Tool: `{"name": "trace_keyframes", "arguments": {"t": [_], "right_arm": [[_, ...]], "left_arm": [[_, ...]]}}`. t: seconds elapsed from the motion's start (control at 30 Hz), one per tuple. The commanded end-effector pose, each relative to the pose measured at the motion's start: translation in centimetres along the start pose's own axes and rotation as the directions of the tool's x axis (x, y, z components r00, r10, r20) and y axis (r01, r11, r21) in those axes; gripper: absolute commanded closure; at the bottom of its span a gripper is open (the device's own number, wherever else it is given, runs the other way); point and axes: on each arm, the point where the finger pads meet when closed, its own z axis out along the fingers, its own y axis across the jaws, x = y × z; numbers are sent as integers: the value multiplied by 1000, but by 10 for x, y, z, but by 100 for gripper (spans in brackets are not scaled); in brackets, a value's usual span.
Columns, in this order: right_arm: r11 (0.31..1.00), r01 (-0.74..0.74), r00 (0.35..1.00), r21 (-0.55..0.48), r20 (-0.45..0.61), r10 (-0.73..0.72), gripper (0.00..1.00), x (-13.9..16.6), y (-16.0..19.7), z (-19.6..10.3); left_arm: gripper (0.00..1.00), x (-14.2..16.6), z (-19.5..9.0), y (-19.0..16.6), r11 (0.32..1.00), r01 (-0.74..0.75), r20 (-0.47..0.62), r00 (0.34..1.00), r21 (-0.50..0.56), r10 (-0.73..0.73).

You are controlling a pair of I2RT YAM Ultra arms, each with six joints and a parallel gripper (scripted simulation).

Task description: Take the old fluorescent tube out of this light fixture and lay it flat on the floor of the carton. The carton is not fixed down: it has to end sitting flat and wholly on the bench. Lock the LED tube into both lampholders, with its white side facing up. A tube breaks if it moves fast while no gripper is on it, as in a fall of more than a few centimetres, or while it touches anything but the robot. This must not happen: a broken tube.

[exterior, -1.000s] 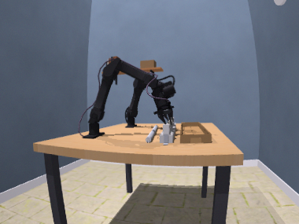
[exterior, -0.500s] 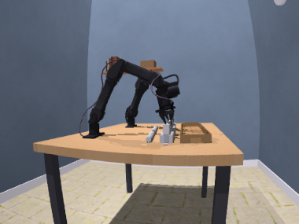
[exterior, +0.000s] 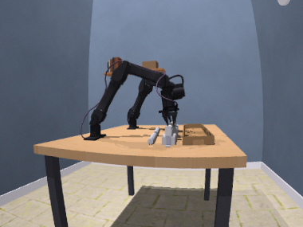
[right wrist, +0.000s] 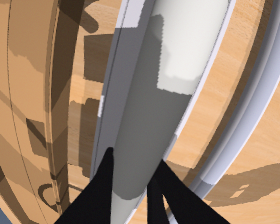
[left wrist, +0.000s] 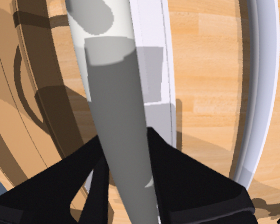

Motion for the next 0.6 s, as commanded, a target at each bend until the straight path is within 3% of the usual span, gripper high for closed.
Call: {"name": "trace_keyframes", "arguments": {"t": [0.0, 0.3, 0.33, 0.57], "right_arm": [[999, 4, 1000, -39, -17, -5, 89, 1, 15, -12], [997, -8, 1000, -76, -21, 7, 89, 1, 24, -23], [997, -8, 1000, -82, -21, 6, 89, 1, 25, -25], [996, -8, 1000, -87, -21, 6, 89, 1, 26, -27]], "left_arm": [[89, -6, -8, 11, 1000, 6, 41, 999, -5, -5], [89, -8, -19, 23, 998, 34, 61, 998, -53, -31], [51, -9, -21, 24, 998, 36, 67, 997, -56, -32], [51, -12, -21, 12, 999, 10, 51, 999, -34, -8]]}}
